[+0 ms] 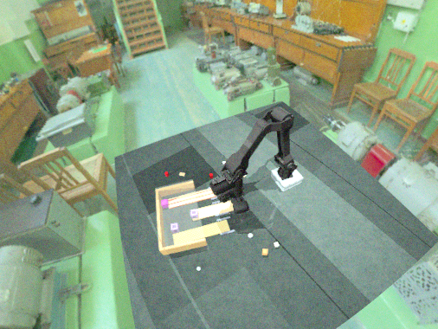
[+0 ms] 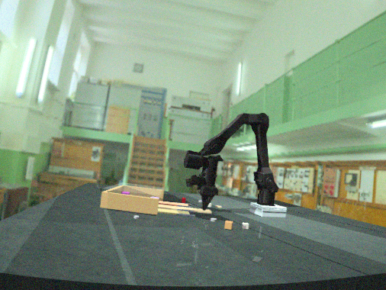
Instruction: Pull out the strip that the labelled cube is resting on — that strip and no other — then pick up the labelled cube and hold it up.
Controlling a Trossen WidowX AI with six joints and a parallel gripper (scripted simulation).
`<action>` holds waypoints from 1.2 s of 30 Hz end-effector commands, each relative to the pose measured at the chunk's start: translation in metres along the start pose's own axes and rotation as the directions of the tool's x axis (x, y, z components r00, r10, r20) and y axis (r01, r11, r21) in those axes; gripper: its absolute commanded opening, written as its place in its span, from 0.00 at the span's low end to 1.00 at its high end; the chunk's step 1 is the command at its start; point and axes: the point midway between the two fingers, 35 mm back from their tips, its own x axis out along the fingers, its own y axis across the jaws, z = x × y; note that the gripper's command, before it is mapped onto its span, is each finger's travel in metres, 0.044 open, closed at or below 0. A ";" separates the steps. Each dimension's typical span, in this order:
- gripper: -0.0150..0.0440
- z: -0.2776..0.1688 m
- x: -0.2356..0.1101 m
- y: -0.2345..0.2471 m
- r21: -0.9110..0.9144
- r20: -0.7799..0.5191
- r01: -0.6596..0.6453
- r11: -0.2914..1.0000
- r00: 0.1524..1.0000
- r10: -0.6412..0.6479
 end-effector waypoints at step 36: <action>0.25 -0.064 0.004 -0.001 0.003 -0.030 0.007 1.000 1.000 -0.007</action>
